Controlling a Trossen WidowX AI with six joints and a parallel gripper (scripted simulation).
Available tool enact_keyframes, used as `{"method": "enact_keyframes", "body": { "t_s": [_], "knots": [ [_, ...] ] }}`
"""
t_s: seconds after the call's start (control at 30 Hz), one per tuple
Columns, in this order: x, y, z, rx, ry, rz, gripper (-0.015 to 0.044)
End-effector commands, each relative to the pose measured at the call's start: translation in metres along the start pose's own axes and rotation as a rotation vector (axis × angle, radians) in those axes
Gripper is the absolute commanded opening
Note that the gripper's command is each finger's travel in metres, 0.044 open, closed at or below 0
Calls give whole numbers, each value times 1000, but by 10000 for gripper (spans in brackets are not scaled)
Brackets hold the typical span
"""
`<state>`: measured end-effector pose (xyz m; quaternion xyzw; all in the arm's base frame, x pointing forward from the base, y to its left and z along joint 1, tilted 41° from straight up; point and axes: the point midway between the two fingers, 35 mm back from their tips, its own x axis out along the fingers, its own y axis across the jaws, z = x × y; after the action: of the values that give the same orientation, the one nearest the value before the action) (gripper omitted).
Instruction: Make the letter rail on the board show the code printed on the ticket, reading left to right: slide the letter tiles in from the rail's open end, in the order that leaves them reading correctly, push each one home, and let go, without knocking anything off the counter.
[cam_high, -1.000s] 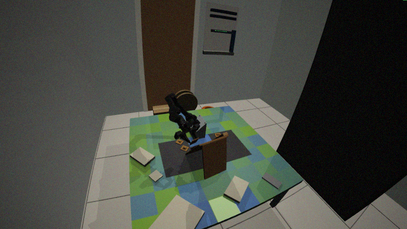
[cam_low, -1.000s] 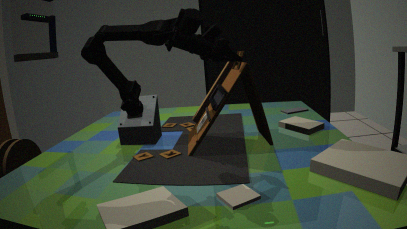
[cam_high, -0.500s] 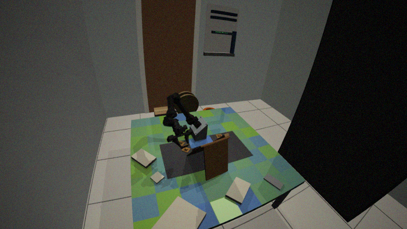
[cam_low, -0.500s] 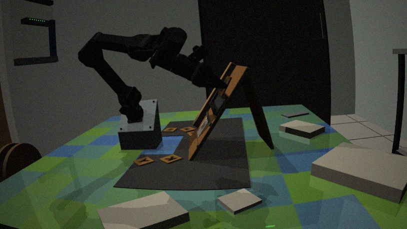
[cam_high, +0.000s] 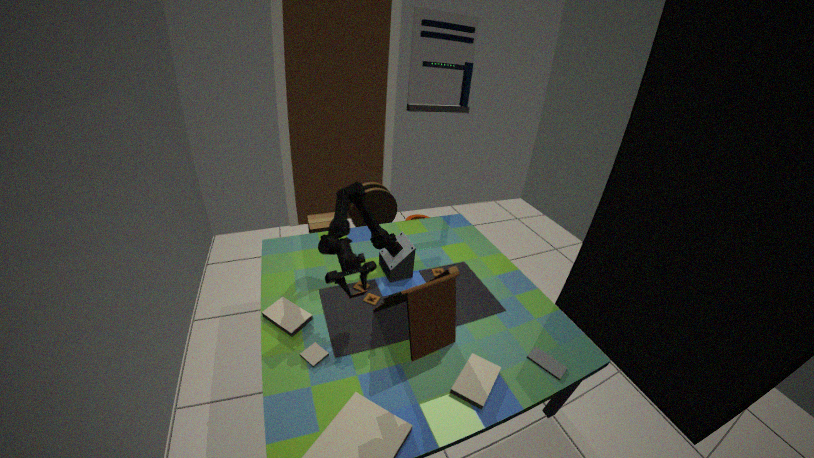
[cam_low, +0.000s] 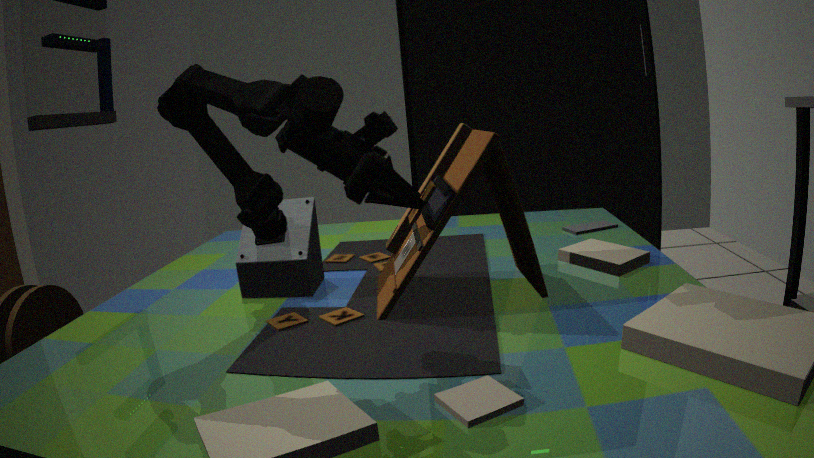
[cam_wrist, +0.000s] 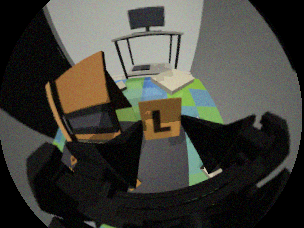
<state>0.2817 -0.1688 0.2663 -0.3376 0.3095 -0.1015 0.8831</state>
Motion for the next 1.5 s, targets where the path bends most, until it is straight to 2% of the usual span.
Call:
{"method": "enact_keyframes", "body": {
  "t_s": [0.0, 0.27, 1.47],
  "knots": [
    [14, 2, -3, -1, 4, 8, 0],
    [46, 3, -4, -2, 1, 8, 0],
    [44, 16, -4, -1, 2, 9, 0]
  ]
}}
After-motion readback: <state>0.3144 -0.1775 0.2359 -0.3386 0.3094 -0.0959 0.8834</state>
